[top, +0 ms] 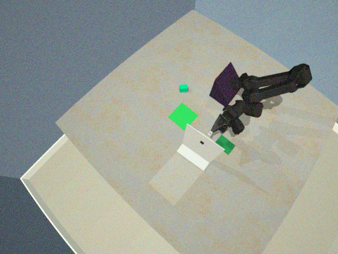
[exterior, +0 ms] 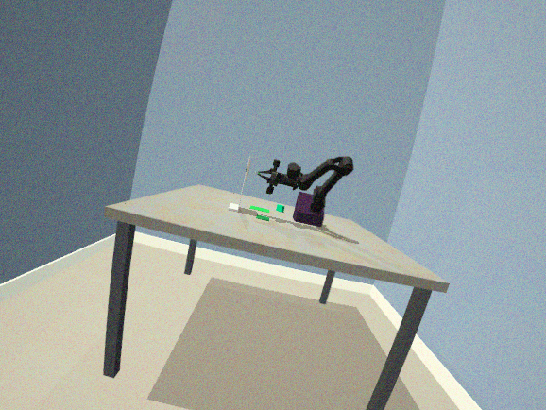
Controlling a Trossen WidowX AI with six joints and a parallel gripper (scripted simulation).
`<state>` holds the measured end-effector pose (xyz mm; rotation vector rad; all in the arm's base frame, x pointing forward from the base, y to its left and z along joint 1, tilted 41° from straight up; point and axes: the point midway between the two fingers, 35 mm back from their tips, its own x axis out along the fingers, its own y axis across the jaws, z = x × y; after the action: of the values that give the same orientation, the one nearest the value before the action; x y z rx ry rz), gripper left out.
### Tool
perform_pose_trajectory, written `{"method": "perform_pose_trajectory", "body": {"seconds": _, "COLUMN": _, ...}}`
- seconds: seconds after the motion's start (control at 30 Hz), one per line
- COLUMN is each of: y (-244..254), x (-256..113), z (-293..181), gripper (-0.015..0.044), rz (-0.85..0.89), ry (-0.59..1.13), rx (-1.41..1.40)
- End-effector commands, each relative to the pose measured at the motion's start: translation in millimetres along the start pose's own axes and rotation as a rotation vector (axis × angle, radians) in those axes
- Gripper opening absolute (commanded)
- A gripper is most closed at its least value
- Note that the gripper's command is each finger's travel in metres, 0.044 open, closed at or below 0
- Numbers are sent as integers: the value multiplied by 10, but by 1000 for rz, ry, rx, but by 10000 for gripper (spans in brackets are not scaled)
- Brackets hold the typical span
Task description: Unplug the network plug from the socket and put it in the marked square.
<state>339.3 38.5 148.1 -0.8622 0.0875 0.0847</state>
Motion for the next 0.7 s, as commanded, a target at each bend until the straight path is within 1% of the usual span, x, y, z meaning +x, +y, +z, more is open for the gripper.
{"method": "perform_pose_trajectory", "body": {"seconds": 0.0, "y": 12, "x": -26, "z": -15, "gripper": 0, "rz": 3, "ry": 4, "rx": 1}}
{"method": "perform_pose_trajectory", "body": {"seconds": 0.67, "y": 12, "x": -103, "z": -19, "gripper": 0, "rz": 4, "ry": 4, "rx": 1}}
